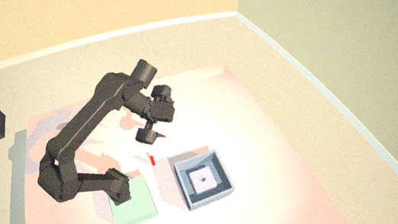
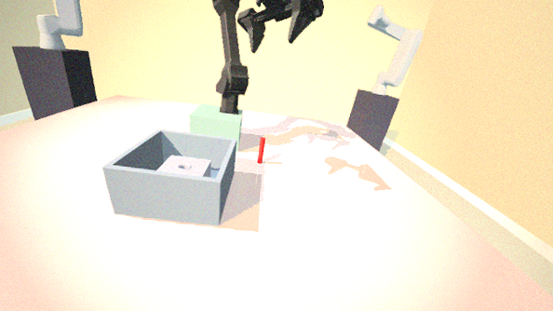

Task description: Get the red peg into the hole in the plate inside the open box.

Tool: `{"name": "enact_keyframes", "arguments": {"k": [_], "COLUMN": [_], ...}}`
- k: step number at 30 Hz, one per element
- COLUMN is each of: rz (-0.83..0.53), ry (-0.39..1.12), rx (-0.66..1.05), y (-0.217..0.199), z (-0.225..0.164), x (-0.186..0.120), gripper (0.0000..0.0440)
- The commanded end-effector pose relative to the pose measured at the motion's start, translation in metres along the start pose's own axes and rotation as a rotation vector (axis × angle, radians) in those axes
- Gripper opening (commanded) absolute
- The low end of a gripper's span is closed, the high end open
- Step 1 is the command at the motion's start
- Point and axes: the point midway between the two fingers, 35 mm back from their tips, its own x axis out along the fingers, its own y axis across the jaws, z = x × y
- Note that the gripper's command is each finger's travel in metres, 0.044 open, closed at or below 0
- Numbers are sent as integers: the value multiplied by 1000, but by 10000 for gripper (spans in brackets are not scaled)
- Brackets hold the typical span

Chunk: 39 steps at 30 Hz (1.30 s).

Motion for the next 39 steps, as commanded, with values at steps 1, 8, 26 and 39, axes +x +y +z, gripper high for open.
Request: {"name": "enact_keyframes", "arguments": {"k": [1,8,26,39], "rz": [-83,-246,-559,-620], "ry": [78,221,437,469], "rx": [-68,-170,-261,-252], "y": [-12,-35,-79,-90], "z": [-19,-53,-114,-141], "x": [16,43,92,129], "gripper": [440,440,440,440]}}
